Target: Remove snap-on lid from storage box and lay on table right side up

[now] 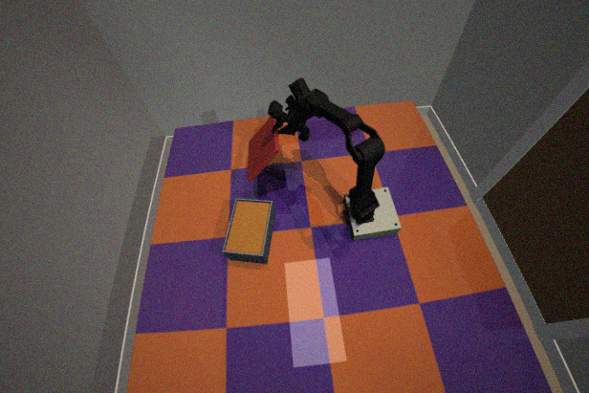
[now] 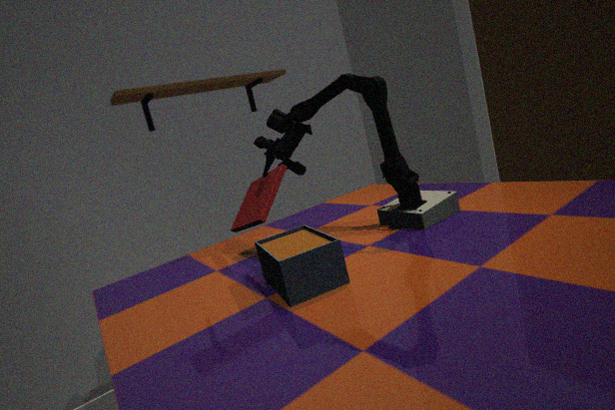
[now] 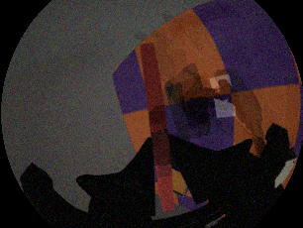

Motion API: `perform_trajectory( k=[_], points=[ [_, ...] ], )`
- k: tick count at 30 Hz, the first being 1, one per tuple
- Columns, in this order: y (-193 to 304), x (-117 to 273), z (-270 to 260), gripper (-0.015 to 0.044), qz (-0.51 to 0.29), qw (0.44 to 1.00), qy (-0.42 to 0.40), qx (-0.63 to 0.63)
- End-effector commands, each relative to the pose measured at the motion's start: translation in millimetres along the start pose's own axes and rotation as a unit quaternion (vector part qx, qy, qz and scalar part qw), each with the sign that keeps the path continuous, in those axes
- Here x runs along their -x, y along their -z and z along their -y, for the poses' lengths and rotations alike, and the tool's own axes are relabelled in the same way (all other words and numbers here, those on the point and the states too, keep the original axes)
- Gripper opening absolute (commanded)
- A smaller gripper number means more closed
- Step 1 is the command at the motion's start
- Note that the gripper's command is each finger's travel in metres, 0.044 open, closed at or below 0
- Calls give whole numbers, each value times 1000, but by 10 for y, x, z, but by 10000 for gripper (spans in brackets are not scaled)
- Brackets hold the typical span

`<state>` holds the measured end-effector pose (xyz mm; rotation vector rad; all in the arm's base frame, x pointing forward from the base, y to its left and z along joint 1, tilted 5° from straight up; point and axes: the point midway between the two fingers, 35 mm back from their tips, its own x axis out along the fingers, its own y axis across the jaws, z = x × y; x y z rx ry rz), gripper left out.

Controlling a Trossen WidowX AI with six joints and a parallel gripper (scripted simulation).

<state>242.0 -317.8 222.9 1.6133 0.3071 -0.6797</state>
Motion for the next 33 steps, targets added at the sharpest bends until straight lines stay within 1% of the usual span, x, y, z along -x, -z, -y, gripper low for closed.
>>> perform_trajectory(
  k=[1, 33],
  points=[
    [-18, 45, -79, 0, 2, 1000, -10, 9],
    [-14, -120, 141, 0, 2, 1000, -10, 9]
  ],
)
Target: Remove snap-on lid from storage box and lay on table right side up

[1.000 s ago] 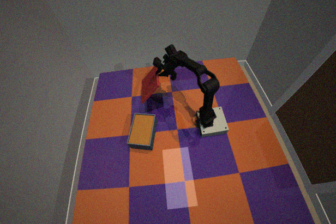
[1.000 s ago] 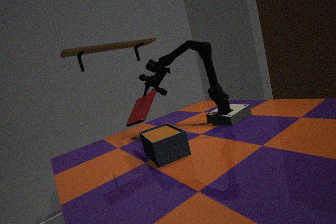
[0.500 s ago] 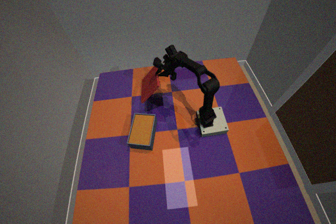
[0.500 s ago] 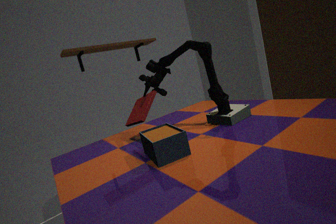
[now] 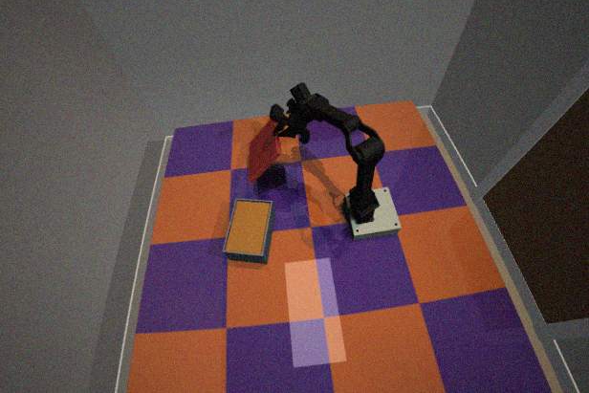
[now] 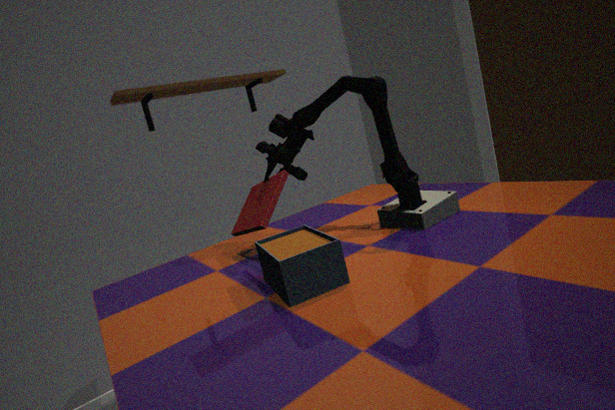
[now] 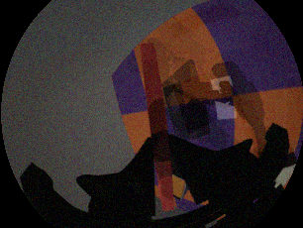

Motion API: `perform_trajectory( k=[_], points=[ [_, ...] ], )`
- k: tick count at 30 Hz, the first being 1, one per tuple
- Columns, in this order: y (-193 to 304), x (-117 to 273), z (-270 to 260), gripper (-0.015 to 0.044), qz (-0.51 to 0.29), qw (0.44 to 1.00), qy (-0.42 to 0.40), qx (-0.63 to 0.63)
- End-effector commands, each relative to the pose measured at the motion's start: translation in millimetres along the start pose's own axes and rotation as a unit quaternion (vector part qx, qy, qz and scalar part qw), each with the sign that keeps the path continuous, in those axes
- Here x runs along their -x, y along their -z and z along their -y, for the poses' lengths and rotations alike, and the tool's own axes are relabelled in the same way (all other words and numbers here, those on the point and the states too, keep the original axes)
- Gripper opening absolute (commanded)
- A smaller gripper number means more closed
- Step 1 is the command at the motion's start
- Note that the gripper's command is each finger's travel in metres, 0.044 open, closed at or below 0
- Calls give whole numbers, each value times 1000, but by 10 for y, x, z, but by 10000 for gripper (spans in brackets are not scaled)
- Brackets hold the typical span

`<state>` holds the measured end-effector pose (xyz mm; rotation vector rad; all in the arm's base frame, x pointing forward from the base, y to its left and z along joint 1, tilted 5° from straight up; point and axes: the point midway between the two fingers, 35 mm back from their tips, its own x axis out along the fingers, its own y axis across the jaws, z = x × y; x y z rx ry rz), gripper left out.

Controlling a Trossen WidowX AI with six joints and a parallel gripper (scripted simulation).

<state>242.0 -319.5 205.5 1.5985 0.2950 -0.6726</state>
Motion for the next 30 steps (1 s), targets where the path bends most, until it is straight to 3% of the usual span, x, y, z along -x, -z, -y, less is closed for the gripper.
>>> perform_trajectory(
  k=[1, 30],
  points=[
    [8, -20, 10, 0, -2, 1000, -4, 3],
    [8, -171, 187, 0, -2, 1000, -4, 3]
  ],
)
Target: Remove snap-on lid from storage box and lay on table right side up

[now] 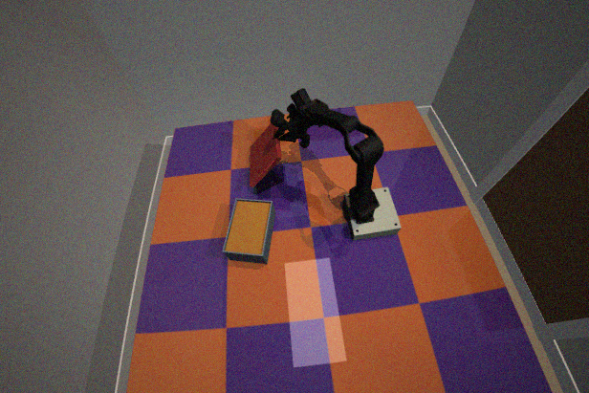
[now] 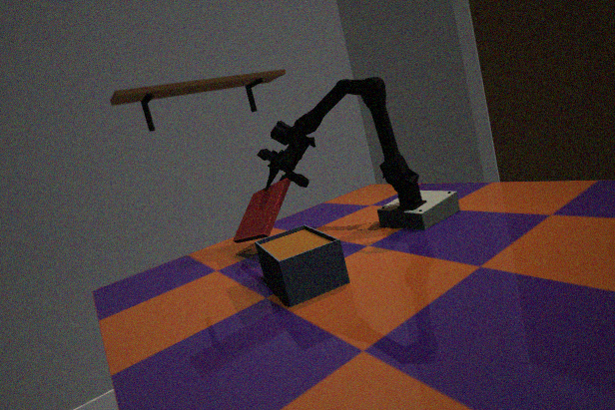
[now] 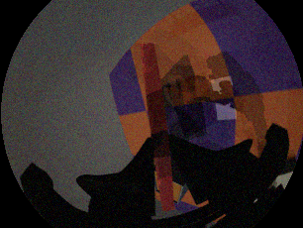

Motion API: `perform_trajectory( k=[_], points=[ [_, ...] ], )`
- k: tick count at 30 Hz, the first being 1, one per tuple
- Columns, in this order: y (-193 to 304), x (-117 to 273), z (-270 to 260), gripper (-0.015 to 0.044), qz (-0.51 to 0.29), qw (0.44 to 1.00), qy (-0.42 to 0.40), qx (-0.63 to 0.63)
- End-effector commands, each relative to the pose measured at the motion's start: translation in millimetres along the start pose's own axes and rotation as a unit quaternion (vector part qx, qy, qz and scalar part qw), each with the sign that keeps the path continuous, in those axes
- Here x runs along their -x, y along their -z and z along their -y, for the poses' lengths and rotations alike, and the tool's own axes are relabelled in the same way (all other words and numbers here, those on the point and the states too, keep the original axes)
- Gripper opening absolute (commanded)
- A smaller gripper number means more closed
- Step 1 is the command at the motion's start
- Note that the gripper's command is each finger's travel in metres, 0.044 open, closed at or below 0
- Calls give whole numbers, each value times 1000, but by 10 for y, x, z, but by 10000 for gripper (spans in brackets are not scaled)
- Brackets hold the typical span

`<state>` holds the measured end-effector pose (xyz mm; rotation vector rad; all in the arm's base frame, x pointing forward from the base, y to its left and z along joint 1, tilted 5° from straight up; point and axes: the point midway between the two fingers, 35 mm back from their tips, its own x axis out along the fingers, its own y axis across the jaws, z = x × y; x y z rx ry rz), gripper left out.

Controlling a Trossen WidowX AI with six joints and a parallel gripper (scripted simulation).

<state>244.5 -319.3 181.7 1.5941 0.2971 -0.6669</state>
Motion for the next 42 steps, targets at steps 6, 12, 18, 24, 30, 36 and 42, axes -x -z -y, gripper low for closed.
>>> perform_trajectory(
  k=[6, 12, 18, 24, 30, 36, 42],
  points=[
    [4, -45, 43, 0, -1, 1000, -3, 0],
    [4, -76, 80, 0, -1, 1000, -3, 0],
    [4, -107, 117, 0, -1, 1000, -3, 0],
    [4, -138, 153, 0, -1, 1000, -3, 0],
    [4, -170, 190, 0, -1, 1000, -3, 0],
    [4, -201, 227, 0, -1, 1000, -3, 0],
    [5, -232, 264, 0, -1, 1000, -3, -1]
  ],
)
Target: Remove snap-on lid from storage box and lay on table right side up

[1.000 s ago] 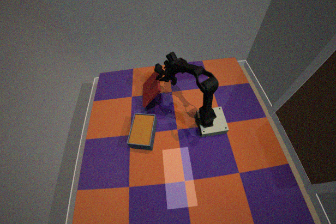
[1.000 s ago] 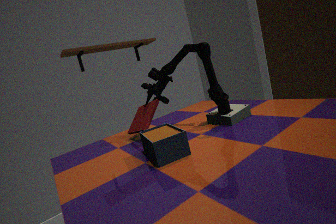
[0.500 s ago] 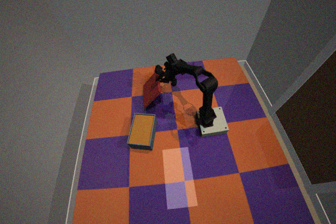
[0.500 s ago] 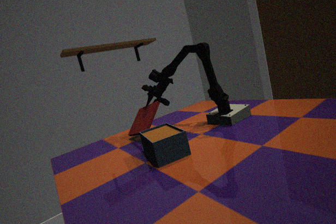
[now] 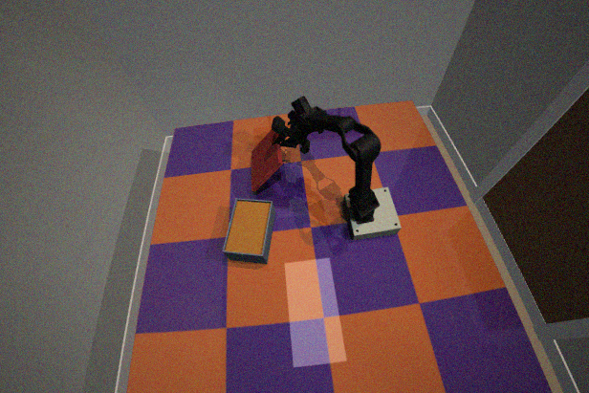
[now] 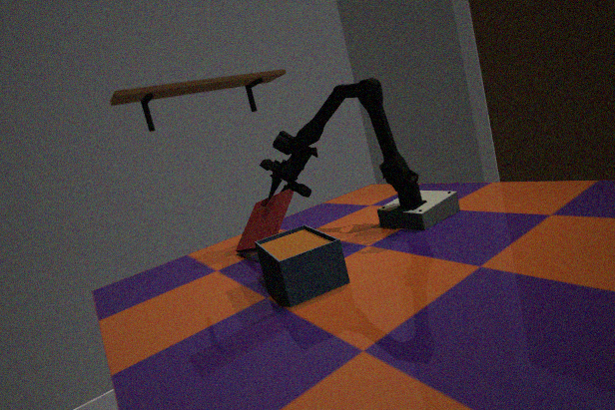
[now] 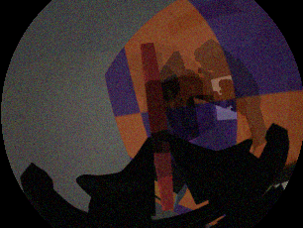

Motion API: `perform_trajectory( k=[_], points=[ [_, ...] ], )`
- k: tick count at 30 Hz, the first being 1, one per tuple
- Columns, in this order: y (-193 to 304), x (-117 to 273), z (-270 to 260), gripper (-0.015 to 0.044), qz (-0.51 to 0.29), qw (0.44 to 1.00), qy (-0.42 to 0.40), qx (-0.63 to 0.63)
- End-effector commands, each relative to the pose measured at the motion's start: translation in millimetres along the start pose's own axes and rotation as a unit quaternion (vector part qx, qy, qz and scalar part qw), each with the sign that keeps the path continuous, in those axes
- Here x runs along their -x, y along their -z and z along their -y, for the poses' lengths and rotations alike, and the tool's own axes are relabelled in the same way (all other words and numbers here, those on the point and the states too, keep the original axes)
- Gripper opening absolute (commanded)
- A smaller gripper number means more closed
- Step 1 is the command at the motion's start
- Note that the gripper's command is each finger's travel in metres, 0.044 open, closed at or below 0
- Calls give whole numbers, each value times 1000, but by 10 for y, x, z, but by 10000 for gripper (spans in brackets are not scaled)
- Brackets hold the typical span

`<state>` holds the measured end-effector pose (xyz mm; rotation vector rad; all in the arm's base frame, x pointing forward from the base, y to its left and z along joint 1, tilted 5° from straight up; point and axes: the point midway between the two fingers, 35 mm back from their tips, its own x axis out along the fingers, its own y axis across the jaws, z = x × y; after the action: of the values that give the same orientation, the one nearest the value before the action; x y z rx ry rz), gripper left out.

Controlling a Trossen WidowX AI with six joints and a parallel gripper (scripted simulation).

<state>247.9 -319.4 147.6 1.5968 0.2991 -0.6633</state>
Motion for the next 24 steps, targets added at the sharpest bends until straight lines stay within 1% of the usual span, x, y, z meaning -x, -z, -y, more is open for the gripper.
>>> perform_trajectory(
  k=[1, 24],
  points=[
    [1, -13, 9, 0, 1, 1000, -2, 0],
    [1, -132, 151, 0, 1, 1000, -2, 0]
  ],
)
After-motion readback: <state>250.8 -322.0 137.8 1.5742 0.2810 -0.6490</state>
